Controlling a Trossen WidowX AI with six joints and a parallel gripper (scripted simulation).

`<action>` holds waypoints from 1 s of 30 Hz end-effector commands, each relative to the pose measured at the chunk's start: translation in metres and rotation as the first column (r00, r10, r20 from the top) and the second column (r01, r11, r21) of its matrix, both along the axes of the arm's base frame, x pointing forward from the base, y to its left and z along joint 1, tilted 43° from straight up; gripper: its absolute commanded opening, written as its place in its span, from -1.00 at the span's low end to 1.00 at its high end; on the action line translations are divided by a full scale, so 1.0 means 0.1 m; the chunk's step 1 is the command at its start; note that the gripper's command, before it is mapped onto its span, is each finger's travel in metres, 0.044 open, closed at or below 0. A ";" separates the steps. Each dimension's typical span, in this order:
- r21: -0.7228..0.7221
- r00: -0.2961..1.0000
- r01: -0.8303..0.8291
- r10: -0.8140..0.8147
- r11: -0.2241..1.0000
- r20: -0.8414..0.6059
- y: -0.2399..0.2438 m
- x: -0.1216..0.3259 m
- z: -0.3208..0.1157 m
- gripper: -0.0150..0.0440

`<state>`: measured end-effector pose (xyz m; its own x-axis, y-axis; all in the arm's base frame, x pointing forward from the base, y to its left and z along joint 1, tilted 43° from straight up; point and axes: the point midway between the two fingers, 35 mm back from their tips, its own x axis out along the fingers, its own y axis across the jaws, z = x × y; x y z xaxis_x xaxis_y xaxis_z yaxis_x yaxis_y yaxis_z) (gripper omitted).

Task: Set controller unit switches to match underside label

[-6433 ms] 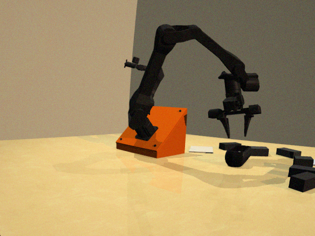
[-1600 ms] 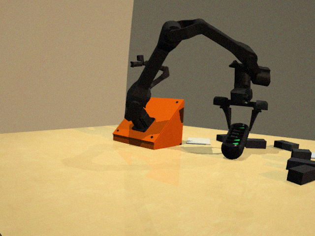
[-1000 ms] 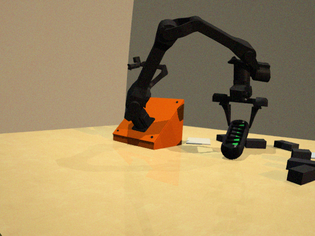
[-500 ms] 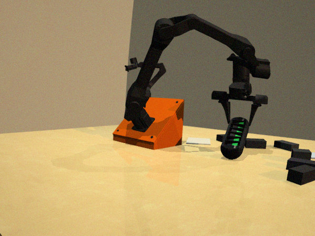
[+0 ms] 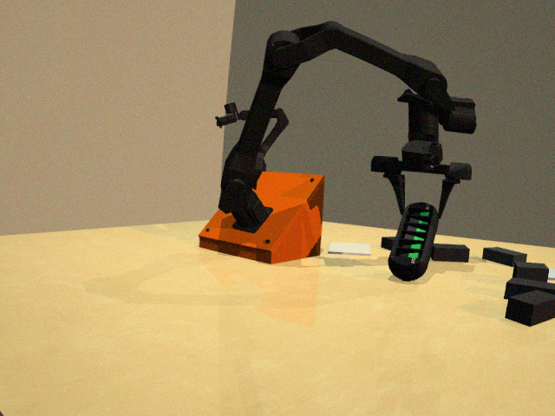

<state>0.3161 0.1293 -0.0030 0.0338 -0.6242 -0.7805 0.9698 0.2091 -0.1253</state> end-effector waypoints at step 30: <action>0.060 1.000 0.006 -0.005 0.998 -0.009 -0.10 0.06 0.28 0.65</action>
